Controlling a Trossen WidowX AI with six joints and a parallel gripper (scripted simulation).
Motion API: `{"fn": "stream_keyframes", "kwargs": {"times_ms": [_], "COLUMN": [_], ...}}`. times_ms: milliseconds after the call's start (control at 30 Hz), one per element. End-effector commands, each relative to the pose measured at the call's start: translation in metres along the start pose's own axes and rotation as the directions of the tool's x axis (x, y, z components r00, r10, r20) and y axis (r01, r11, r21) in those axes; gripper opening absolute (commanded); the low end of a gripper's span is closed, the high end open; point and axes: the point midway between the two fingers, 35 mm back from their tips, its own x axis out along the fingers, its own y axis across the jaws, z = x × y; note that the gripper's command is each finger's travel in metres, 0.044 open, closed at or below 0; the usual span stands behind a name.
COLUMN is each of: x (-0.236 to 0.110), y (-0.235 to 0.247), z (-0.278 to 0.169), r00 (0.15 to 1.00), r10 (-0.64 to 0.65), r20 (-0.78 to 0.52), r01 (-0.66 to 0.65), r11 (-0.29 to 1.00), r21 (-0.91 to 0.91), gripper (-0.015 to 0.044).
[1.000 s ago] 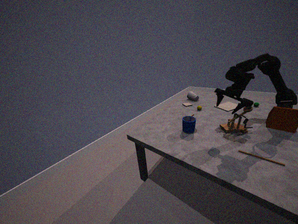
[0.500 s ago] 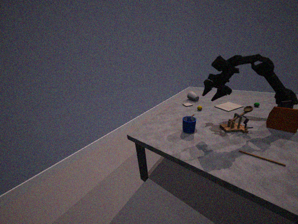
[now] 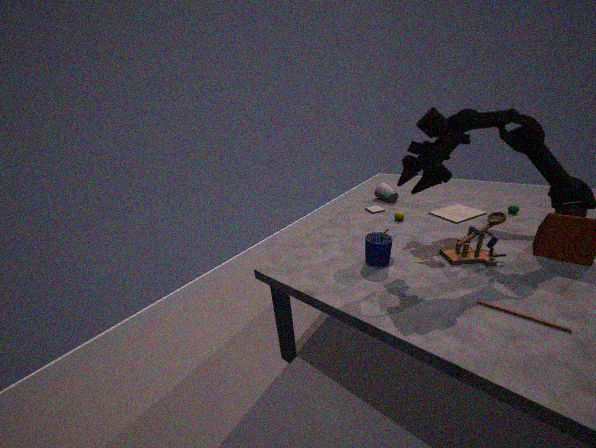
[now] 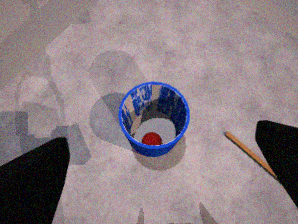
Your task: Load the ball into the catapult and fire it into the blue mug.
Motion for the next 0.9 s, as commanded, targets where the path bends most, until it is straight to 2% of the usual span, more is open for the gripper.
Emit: {"fn": "stream_keyframes", "kwargs": {"times_ms": [0,867], "x": [-0.0001,-0.0034], "y": [-0.0004,-0.004], "z": [0.0012,0.003], "r00": [1.0,1.0], "r10": [0.003,-0.003], "r20": [0.004,0.013], "r01": [-0.003,0.003], "r11": [1.0,1.0], "r21": [0.007,0.011], "gripper": [0.044,0.044]}}
